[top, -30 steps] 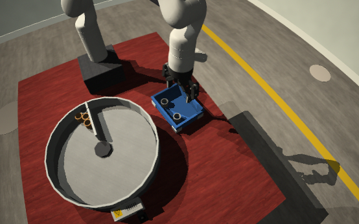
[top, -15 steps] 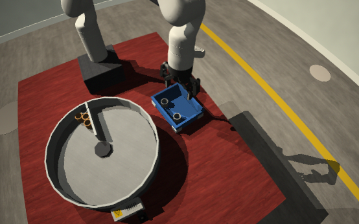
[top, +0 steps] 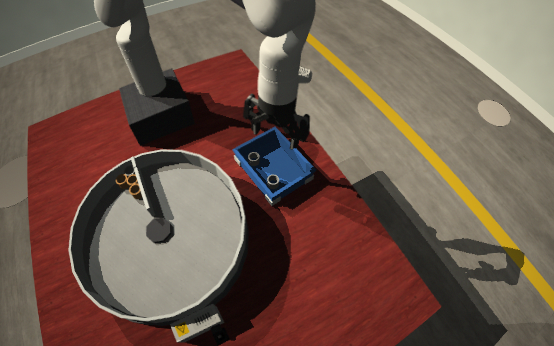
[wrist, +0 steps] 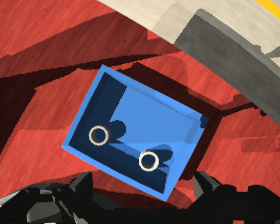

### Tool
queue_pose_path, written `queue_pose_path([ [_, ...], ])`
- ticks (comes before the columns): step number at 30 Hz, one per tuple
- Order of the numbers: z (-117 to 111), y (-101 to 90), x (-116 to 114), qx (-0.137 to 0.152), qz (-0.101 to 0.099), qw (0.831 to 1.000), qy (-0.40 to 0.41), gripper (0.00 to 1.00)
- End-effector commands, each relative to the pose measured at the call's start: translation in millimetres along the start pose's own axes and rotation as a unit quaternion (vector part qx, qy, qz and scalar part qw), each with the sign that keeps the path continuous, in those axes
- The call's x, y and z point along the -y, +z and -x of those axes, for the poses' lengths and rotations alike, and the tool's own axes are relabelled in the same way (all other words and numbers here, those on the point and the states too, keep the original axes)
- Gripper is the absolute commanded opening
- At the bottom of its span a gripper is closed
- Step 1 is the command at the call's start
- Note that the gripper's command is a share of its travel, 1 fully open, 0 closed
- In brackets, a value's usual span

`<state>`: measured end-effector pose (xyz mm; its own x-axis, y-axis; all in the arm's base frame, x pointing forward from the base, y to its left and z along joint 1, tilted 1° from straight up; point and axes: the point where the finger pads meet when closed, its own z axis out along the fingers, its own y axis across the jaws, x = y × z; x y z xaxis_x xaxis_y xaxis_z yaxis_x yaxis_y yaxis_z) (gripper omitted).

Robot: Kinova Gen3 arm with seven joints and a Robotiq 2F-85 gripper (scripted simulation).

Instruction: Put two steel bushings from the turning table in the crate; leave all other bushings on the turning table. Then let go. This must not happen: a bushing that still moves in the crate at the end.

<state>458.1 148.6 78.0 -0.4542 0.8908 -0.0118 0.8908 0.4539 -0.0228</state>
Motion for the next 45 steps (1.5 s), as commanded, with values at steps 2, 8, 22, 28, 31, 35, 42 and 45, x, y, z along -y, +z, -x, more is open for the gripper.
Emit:
queue_pose_path([
  [2, -3.4, -4.6, 4.1, 0.000, 0.001, 0.997, -0.083, 1.00],
  [8, -4.5, -5.6, 5.3, 0.001, 0.001, 0.994, -0.108, 1.00],
  [22, -11.5, -10.1, 10.9, 0.000, 0.001, 0.974, -0.225, 1.00],
  [28, -11.5, -10.1, 10.9, 0.000, 0.001, 0.974, -0.225, 1.00],
  [31, -11.5, -10.1, 10.9, 0.000, 0.001, 0.974, -0.225, 1.00],
  [35, -16.4, -12.5, 13.4, -0.001, 0.001, 0.956, -0.292, 1.00],
  [42, -18.5, -14.6, 15.8, 0.000, 0.001, 0.941, -0.338, 1.00],
  [45, -18.5, -14.6, 15.8, 0.000, 0.001, 0.941, -0.338, 1.00],
])
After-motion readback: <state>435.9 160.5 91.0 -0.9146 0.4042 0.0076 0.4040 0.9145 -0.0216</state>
